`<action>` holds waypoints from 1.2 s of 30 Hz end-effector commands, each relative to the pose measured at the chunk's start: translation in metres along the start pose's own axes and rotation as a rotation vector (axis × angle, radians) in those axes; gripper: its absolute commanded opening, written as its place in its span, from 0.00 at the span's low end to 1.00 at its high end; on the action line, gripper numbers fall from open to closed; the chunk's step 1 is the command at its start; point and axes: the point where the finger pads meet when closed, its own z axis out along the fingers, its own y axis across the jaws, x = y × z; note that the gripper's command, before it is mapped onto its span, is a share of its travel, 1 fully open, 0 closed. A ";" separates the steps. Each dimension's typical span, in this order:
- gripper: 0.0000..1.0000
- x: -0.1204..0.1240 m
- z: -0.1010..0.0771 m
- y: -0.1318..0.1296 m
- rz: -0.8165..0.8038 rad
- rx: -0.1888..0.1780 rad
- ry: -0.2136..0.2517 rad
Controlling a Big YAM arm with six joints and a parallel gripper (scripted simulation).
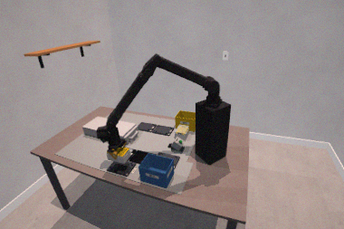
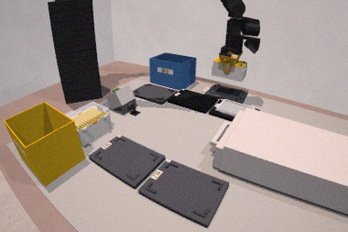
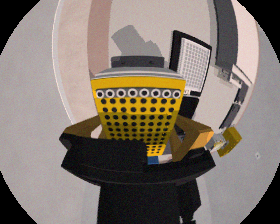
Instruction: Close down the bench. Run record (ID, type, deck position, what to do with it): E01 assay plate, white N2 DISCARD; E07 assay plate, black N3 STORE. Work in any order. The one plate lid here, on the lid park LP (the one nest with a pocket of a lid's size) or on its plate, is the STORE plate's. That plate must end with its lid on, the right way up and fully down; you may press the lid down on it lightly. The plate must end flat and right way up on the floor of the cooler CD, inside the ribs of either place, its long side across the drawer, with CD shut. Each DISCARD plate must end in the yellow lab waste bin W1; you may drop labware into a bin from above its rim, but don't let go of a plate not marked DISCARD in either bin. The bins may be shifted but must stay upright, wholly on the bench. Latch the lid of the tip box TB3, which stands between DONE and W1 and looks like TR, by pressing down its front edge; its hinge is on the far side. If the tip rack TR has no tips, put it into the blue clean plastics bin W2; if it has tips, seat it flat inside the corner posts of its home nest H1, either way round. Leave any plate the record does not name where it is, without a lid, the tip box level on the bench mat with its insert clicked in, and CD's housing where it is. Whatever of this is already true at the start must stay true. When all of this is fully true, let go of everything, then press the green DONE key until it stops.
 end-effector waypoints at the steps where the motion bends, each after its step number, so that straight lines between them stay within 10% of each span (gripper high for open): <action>1: 0.00 -0.032 -0.009 0.009 0.025 -0.028 -0.059; 36: 0.00 -0.033 0.033 0.009 0.024 -0.027 -0.057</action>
